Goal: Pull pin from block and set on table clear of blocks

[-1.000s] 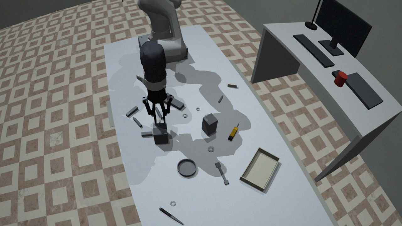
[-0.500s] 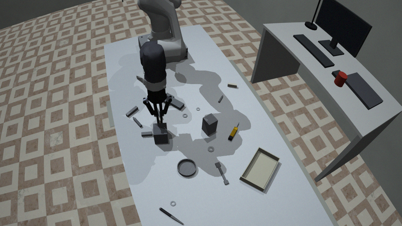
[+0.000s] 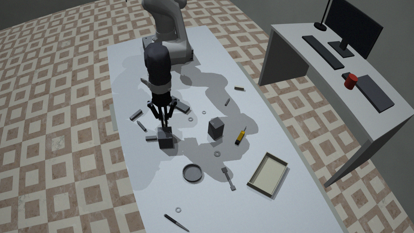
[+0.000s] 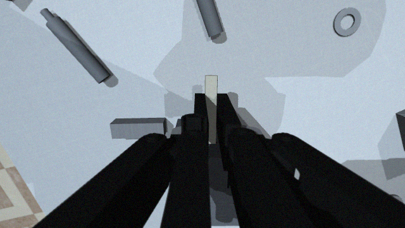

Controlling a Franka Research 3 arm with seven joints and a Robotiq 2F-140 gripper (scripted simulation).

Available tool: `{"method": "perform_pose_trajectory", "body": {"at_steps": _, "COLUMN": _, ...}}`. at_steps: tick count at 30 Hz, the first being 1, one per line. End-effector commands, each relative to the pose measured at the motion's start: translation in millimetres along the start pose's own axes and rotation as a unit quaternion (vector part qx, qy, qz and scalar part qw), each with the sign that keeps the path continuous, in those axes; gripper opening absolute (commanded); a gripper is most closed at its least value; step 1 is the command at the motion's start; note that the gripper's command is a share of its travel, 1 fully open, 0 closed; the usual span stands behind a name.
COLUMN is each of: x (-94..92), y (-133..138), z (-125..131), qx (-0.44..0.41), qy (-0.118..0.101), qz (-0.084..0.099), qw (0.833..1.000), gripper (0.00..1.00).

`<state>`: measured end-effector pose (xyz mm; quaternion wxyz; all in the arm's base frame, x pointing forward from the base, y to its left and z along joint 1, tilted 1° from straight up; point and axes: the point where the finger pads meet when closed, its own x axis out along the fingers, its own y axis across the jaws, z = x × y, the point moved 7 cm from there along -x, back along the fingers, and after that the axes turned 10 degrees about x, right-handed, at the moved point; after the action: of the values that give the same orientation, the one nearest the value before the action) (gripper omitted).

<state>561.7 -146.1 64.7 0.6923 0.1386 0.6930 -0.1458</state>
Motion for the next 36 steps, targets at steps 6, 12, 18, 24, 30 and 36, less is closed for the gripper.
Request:
{"method": "perform_pose_trajectory", "body": {"at_steps": 6, "x": -0.2, "y": 0.2, "z": 1.5, "qx": 0.001, "qy": -0.003, "qz": 0.000, "qw": 1.000, "gripper": 0.10}}
{"method": "perform_pose_trajectory", "body": {"at_steps": 12, "x": -0.2, "y": 0.2, "z": 1.5, "qx": 0.001, "qy": -0.003, "qz": 0.000, "qw": 1.000, "gripper": 0.10}}
{"method": "perform_pose_trajectory", "body": {"at_steps": 18, "x": -0.2, "y": 0.2, "z": 1.5, "qx": 0.001, "qy": -0.003, "qz": 0.000, "qw": 1.000, "gripper": 0.10}}
{"method": "perform_pose_trajectory", "body": {"at_steps": 24, "x": -0.2, "y": 0.2, "z": 1.5, "qx": 0.001, "qy": -0.003, "qz": 0.000, "qw": 1.000, "gripper": 0.10}}
{"method": "perform_pose_trajectory", "body": {"at_steps": 30, "x": 0.4, "y": -0.6, "z": -4.3, "qx": 0.000, "qy": -0.003, "qz": -0.001, "qw": 1.000, "gripper": 0.10}}
{"method": "perform_pose_trajectory", "body": {"at_steps": 36, "x": 0.4, "y": -0.6, "z": -4.8, "qx": 0.000, "qy": -0.003, "qz": -0.001, "qw": 1.000, "gripper": 0.10}}
